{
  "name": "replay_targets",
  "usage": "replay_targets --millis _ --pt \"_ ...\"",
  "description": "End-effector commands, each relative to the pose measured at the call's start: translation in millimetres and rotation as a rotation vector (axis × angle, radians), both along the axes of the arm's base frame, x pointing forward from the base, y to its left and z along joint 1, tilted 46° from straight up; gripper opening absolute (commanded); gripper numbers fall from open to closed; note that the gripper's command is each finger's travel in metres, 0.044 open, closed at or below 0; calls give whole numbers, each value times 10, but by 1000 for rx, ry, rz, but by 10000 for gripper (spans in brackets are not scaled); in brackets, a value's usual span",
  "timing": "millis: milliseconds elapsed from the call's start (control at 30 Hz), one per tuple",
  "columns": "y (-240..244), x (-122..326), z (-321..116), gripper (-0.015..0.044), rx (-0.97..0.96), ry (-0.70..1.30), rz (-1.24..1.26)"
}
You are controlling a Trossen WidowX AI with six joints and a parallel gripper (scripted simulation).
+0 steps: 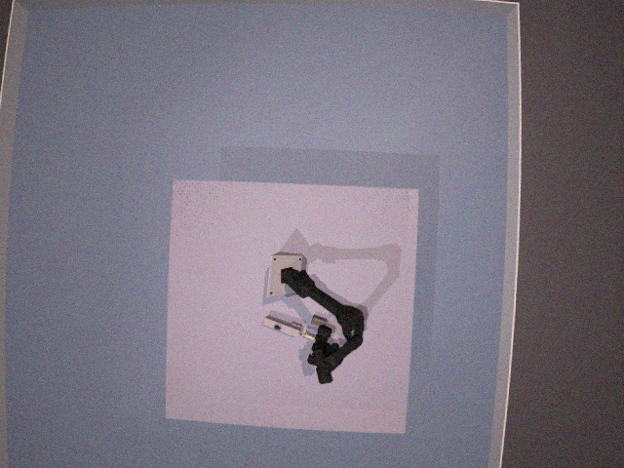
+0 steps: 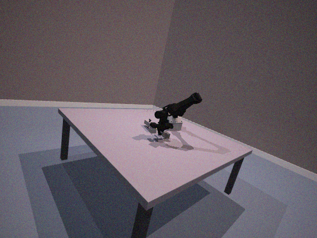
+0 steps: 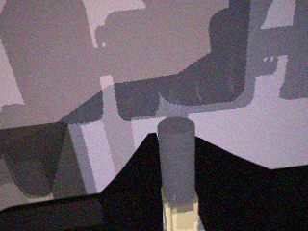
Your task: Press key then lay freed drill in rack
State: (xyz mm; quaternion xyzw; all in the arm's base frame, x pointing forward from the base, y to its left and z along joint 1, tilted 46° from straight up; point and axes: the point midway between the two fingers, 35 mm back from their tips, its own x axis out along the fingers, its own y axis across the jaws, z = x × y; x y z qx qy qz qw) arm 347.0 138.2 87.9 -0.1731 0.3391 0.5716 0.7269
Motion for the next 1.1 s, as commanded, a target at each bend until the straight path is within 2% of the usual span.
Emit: replay_targets --millis 0,1067 --pt "43 29 63 0 -2 -3 -2" --pt "-80 -5 194 0 -3 -3 -2"
